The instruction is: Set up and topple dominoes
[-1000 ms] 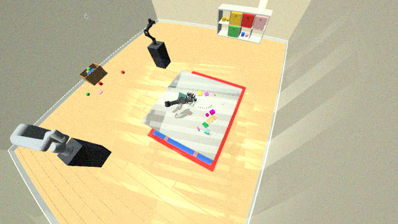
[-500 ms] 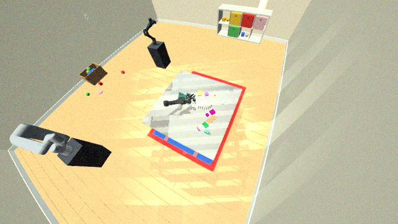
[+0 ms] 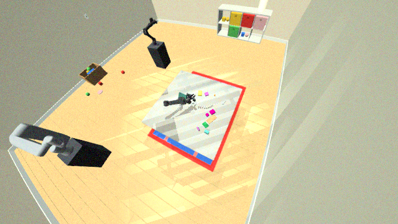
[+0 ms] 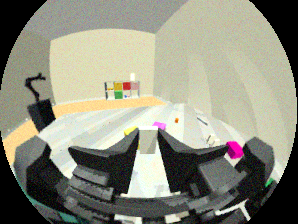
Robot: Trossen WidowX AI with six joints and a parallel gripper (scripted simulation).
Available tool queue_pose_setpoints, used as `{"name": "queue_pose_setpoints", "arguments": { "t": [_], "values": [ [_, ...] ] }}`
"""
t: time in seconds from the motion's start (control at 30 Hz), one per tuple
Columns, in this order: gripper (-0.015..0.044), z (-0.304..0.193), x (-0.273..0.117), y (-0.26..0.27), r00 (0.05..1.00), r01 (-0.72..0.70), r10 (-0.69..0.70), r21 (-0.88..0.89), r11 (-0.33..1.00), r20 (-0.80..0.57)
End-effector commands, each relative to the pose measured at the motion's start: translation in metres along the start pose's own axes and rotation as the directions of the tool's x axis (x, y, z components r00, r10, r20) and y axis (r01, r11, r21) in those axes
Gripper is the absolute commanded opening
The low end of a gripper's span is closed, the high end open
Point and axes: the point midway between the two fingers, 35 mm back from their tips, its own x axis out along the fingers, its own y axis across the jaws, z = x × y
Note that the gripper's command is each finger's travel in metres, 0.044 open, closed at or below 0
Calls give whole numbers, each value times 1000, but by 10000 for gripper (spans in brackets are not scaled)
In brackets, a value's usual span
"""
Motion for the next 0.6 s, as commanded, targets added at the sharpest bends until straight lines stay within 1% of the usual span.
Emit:
{"name": "queue_pose_setpoints", "arguments": {
  "t": [0.0,0.57],
  "values": [
    [107,-10,3,-1,1000,-6,6,-3,1000,-9],
    [107,-59,12,-7,999,-16,16,-5,1000,-30]
  ]
}}
